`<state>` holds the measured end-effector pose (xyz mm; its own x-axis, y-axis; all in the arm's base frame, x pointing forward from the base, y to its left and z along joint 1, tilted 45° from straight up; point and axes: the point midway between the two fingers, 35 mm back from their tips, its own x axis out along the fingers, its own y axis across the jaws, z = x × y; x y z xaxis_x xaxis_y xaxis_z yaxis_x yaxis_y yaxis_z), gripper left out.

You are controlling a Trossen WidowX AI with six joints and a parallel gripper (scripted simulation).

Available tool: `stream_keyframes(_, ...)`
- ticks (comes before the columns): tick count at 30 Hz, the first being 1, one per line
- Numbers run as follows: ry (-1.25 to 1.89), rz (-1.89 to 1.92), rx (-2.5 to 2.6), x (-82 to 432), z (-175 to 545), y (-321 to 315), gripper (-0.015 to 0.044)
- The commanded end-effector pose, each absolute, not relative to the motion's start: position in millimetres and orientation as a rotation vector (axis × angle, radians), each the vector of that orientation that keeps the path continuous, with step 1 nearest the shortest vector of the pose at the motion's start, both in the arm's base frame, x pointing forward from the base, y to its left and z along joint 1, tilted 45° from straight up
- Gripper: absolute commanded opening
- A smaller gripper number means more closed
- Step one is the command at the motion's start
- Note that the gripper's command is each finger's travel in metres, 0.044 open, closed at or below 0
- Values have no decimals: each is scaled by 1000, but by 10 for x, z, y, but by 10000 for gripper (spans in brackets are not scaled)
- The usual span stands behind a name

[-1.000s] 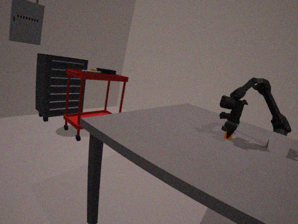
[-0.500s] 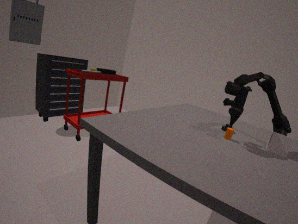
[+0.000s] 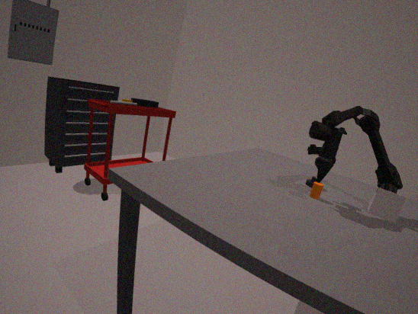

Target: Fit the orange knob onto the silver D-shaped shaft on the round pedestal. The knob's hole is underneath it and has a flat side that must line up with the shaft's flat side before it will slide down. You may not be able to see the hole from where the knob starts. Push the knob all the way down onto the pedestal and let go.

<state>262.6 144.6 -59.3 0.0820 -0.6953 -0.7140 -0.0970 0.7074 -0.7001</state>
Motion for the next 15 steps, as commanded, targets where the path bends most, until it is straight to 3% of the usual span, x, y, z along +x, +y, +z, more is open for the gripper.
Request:
stream_keyframes(1,1443,-505,-706,2635,-650,1386,440)
stream_keyframes(15,1442,-505,-706,2662,-814,1231,440)
